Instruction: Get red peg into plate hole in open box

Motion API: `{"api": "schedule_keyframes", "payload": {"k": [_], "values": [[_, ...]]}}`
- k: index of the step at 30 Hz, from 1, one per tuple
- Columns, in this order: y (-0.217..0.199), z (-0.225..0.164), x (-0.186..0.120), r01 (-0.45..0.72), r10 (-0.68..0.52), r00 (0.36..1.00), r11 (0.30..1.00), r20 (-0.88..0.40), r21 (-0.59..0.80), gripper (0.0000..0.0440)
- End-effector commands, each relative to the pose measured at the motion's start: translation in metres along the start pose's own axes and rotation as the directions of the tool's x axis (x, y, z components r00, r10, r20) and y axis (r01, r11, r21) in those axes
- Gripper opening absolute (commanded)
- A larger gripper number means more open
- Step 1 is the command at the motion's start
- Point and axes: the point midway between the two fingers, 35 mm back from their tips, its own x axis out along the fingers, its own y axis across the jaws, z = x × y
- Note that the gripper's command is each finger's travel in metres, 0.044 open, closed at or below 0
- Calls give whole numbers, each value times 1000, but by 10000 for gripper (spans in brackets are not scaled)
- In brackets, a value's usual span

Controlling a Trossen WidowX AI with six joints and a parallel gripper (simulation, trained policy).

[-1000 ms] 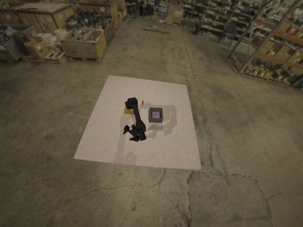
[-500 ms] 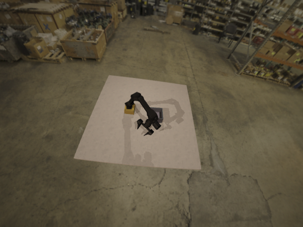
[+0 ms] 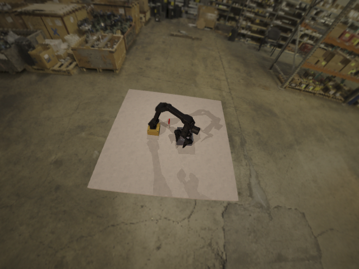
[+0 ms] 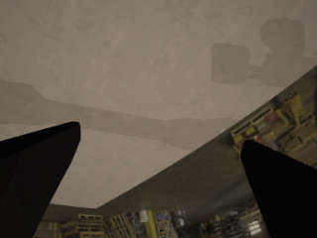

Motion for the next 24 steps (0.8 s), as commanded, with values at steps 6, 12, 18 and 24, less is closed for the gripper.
{"api": "schedule_keyframes", "payload": {"k": [6, 12, 18, 24], "values": [[48, 49, -60, 11, -50, 988, 966, 146, 257, 440], [94, 71, -95, -55, -50, 970, 906, 236, 419, 440], [146, 82, -119, -156, -19, 954, 820, 299, 550, 440], [197, 83, -130, -248, 32, 945, 717, 325, 652, 440]]}}
